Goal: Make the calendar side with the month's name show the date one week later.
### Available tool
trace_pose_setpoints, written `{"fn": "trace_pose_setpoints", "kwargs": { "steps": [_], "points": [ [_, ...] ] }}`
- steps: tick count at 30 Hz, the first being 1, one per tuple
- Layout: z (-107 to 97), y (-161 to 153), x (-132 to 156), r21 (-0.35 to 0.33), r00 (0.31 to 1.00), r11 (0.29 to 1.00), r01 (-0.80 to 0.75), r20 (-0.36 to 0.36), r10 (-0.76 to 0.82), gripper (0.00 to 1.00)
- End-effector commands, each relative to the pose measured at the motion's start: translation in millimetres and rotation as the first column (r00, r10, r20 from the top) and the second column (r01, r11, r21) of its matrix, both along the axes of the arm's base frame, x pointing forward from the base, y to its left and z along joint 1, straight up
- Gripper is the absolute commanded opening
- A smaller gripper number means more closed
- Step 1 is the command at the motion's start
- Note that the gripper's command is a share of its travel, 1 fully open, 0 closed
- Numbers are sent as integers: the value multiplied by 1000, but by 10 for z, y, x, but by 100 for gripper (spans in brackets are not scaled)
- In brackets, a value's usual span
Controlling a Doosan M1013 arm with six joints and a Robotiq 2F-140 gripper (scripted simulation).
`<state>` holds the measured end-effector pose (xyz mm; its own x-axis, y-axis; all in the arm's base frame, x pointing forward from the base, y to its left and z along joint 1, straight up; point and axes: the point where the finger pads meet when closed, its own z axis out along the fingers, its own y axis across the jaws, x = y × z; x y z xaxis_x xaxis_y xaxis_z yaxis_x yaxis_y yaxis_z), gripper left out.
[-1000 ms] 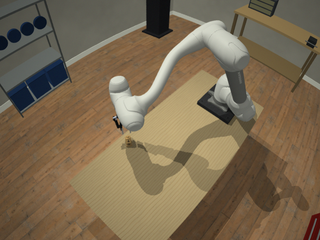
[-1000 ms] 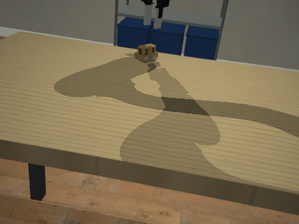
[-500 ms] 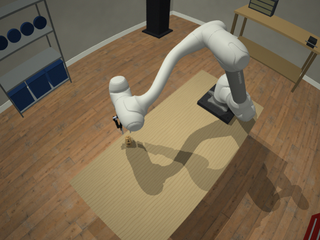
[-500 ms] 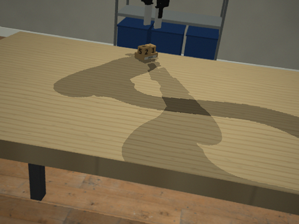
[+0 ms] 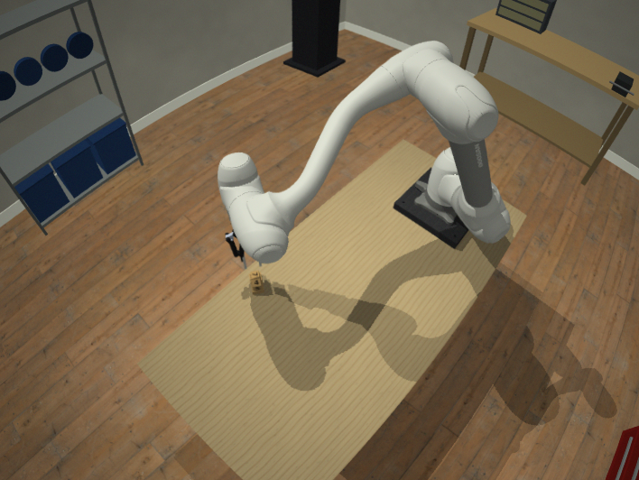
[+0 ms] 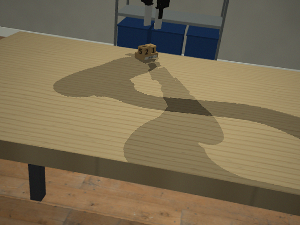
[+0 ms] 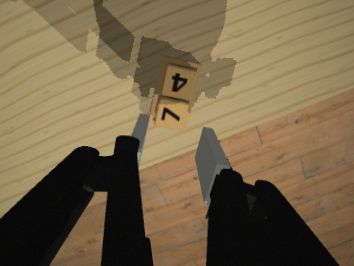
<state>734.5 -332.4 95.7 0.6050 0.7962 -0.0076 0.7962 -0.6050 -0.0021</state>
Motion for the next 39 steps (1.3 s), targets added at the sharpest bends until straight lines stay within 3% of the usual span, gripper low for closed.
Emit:
{"fn": "trace_pose_setpoints", "kwargs": {
  "steps": [1,39],
  "points": [
    [-46,9,-7,3,1000,1000,-4,-1,4,35],
    [-493,5,-12,3,1000,1000,-4,-1,4,35]
  ]
}}
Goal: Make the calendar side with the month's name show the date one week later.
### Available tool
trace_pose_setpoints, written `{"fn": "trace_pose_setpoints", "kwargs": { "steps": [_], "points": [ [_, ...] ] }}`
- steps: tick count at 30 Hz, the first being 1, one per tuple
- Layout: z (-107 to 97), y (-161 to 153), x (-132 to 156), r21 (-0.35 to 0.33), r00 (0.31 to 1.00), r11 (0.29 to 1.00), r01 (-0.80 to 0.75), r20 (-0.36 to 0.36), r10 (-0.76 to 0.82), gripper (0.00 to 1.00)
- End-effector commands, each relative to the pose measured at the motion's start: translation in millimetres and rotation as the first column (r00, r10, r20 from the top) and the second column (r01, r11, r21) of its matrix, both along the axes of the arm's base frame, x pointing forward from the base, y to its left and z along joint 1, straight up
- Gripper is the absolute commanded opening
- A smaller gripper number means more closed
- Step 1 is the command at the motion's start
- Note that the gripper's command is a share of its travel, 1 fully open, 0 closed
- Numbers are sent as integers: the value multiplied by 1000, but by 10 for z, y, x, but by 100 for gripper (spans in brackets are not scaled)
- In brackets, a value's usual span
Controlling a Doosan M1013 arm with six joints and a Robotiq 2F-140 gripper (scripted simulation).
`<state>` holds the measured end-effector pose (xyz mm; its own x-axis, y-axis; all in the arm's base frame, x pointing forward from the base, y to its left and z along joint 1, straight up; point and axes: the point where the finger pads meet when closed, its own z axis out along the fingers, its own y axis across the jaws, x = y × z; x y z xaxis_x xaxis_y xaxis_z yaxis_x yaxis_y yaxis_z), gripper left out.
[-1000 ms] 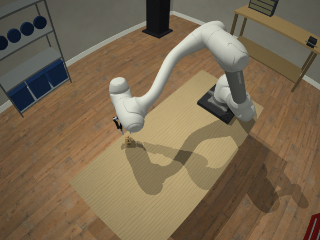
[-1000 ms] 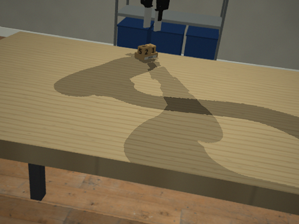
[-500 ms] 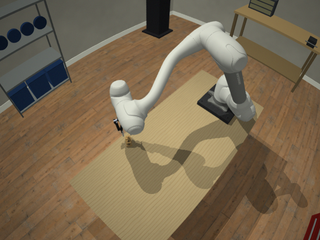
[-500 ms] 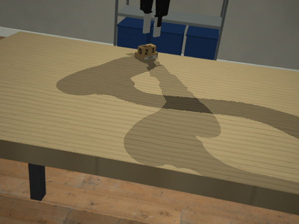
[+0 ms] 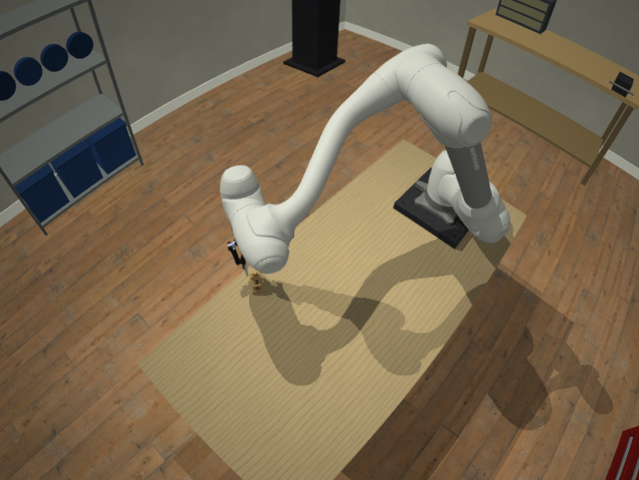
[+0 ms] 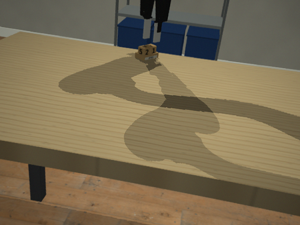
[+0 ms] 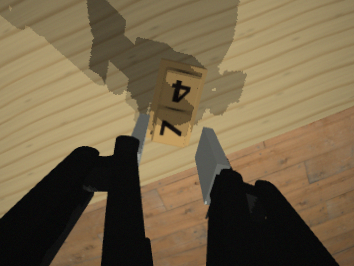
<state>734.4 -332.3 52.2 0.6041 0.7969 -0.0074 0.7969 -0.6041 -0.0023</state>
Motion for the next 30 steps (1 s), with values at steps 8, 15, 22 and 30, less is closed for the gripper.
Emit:
{"fn": "trace_pose_setpoints", "kwargs": {
  "steps": [8,15,22,30],
  "points": [
    [-91,4,-12,3,1000,1000,-3,0,3,35],
    [-94,4,-12,3,1000,1000,-3,0,3,35],
    [-94,4,-12,3,1000,1000,-3,0,3,35],
    [-94,4,-12,3,1000,1000,-3,0,3,35]
  ]
}}
